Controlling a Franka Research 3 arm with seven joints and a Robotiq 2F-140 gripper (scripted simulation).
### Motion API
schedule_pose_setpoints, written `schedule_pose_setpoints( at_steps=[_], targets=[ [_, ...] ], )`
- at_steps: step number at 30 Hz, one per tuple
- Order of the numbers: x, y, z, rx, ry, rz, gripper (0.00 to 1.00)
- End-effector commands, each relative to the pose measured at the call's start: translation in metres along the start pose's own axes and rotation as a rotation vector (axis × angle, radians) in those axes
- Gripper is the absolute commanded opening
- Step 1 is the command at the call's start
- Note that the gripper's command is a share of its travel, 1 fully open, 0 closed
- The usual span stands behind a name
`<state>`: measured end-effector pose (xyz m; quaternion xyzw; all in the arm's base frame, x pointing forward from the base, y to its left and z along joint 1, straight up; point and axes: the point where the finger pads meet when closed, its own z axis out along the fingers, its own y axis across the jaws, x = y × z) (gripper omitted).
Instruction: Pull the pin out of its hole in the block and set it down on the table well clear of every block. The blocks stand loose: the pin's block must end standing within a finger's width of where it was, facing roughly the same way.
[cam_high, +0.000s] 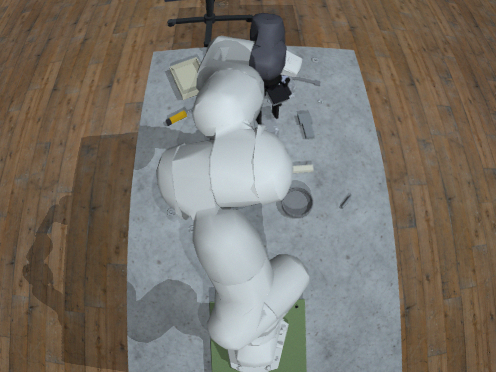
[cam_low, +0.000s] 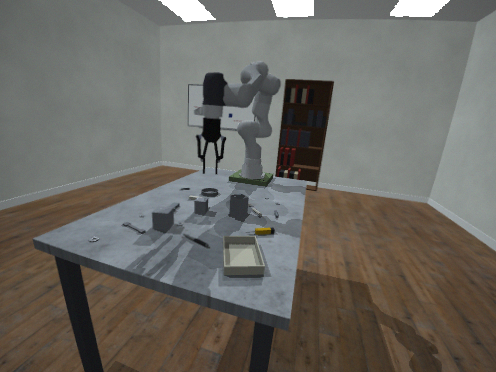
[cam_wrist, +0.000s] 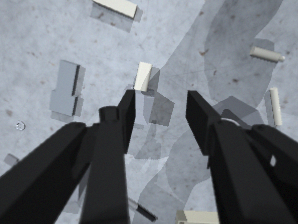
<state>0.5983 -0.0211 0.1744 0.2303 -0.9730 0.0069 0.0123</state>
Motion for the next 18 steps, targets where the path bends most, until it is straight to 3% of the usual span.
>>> schedule_pose_setpoints(
  at_steps=[1, 18],
  targets=[
    [-0.002, 0.004, 0.000, 0.001, 0.005, -0.023, 0.39],
    [-0.014, 0.016, -0.006, 0.012, -0.007, -0.065, 0.39]
  ],
)
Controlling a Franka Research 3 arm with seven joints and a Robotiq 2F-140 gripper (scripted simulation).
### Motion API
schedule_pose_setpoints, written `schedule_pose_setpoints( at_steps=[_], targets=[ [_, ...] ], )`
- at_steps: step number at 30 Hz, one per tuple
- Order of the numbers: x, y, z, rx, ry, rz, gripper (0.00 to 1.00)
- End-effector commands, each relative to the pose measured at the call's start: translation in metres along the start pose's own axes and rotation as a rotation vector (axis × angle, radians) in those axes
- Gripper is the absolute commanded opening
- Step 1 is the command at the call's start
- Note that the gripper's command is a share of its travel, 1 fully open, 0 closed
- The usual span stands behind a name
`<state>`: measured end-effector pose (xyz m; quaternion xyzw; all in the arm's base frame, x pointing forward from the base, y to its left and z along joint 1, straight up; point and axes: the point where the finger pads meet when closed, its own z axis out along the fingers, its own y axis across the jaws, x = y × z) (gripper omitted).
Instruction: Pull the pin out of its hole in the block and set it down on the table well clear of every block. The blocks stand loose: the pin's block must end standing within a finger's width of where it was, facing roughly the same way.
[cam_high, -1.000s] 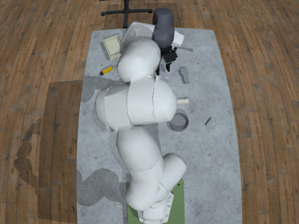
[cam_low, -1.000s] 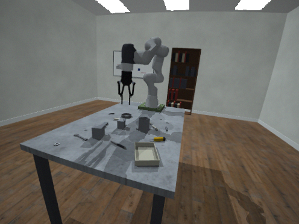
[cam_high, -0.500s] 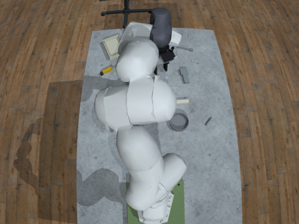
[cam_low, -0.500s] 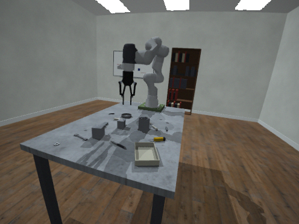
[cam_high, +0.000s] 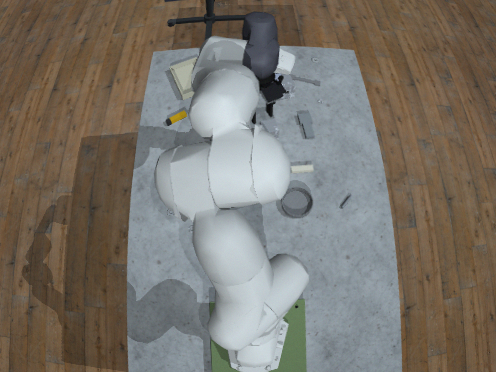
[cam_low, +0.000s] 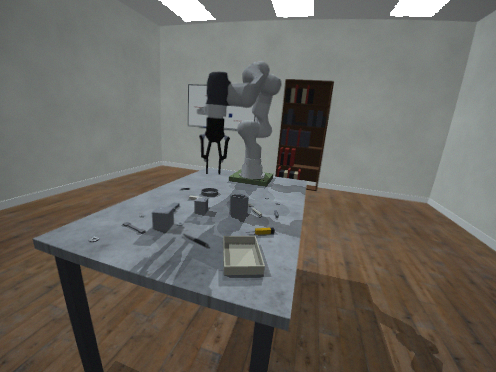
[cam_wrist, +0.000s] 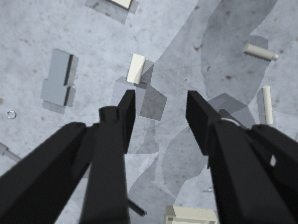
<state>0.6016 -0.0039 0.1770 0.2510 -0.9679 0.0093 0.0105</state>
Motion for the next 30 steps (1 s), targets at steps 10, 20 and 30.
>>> schedule_pose_setpoints(
  at_steps=[10, 20, 30],
  targets=[
    [-0.010, 0.007, -0.007, 0.013, -0.014, -0.043, 0.39],
    [-0.018, 0.013, -0.013, 0.022, -0.028, -0.065, 0.39],
    [-0.023, 0.017, -0.017, 0.028, -0.038, -0.079, 0.39]
  ],
)
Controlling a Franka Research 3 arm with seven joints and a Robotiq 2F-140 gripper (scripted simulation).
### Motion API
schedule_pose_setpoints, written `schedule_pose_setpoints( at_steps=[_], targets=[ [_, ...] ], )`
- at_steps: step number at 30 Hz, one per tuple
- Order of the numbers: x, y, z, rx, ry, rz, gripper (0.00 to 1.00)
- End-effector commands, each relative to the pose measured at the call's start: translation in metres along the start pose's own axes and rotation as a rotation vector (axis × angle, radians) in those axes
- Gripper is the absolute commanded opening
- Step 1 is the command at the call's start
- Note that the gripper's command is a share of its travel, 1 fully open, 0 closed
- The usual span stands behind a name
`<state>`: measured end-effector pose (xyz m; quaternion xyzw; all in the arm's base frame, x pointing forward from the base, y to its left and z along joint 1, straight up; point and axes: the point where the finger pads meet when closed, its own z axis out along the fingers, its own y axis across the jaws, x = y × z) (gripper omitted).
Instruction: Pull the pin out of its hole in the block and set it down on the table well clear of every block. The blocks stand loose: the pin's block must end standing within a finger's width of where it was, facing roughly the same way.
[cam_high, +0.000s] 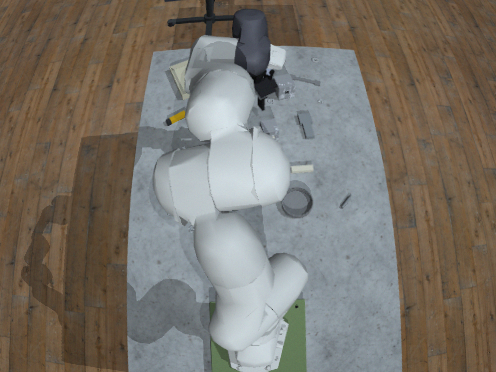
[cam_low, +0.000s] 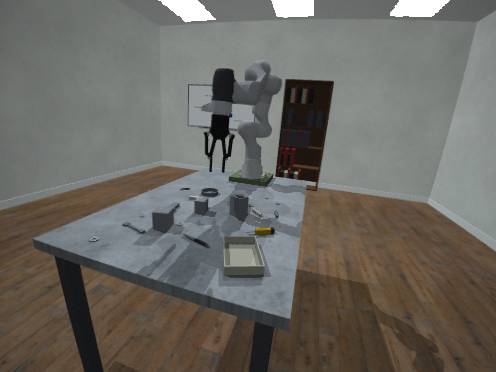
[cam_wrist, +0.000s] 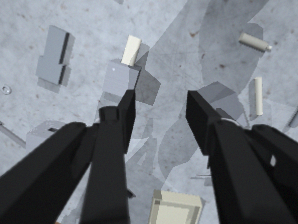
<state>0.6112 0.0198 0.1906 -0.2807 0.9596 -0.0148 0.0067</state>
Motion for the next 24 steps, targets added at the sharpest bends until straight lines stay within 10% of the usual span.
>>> schedule_pose_setpoints(
  at_steps=[1, 24],
  targets=[
    [-0.0043, 0.0008, -0.0035, 0.009, -0.008, -0.019, 0.39],
    [-0.0114, 0.0048, -0.0093, 0.017, -0.022, -0.037, 0.39]
  ],
)
